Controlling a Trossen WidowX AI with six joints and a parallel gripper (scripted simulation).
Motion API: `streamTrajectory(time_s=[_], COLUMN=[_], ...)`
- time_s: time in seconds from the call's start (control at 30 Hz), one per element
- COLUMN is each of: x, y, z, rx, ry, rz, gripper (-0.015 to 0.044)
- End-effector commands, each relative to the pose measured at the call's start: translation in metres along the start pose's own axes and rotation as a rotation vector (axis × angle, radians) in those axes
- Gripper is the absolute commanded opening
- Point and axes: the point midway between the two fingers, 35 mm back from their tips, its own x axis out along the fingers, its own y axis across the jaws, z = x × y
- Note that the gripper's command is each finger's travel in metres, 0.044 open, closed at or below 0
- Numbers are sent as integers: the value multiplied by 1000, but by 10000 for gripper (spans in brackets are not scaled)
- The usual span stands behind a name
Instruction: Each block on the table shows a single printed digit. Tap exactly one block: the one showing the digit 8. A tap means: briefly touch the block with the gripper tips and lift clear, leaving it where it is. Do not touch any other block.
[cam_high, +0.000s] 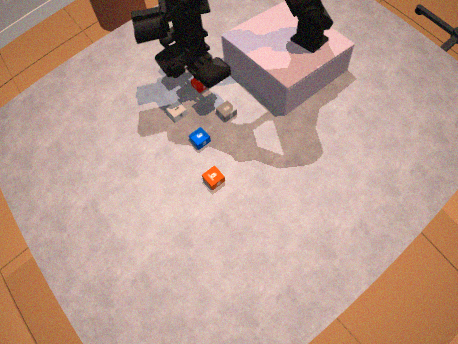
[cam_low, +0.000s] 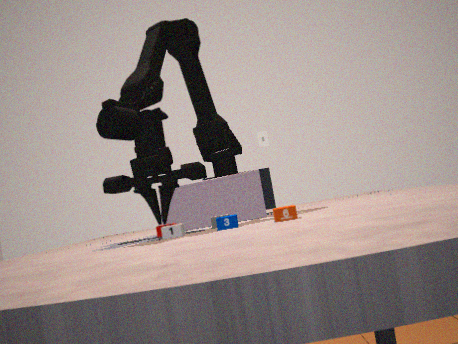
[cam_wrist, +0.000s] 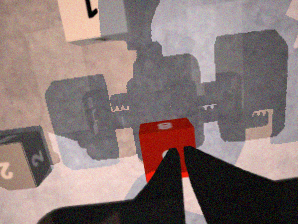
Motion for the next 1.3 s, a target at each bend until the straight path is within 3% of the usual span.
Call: streamTrajectory(time_s=[0.0, 0.47, 0.6, 0.93, 1.27], x=[7, -24, -32, -67, -102], y=[1, 0, 27, 160, 299], z=[-3, -2, 18, 60, 28], rx=[-5, -5, -5, -5, -5], ry=[7, 7, 2, -4, 3], rz=[-1, -1, 2, 18, 26], gripper=[20, 20, 125, 387, 400])
